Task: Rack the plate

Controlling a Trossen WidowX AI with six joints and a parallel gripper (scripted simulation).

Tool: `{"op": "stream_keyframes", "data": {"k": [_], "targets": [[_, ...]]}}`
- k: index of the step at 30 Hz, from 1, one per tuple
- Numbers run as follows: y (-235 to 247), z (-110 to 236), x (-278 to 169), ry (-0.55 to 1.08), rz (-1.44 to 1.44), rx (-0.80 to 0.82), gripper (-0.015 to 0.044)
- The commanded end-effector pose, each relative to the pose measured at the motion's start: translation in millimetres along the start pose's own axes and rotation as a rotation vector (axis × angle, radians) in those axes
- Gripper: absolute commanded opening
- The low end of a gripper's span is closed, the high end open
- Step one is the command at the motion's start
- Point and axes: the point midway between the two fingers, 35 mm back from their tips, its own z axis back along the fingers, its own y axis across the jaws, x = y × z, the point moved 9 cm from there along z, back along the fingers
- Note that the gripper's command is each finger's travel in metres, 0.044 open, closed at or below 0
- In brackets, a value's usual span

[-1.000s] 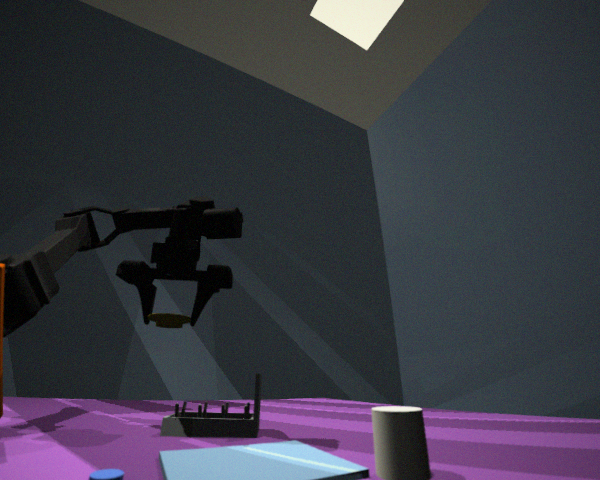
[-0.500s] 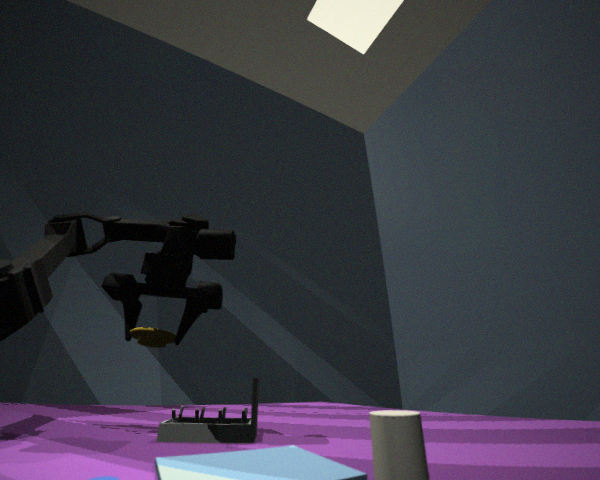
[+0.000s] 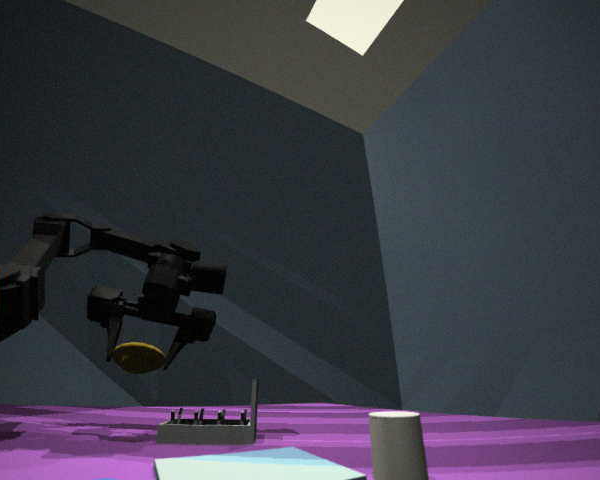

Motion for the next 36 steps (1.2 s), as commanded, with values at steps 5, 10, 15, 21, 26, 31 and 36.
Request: {"op": "stream_keyframes", "data": {"k": [5, 10, 15, 21, 26, 31, 36], "targets": [[-3, -15, -8, -0.102, 0.099, 0.029, 0.0000], [-5, -25, -13, -0.210, 0.170, 0.055, 0.0000], [-6, -34, -18, -0.316, 0.239, 0.092, 0.0000], [-8, -44, -24, -0.437, 0.317, 0.149, 0.0000], [-10, -52, -30, -0.531, 0.377, 0.207, 0.0000], [-13, -58, -36, -0.618, 0.433, 0.274, 0.0000], [-16, -64, -42, -0.699, 0.484, 0.350, 0.0000]]}}
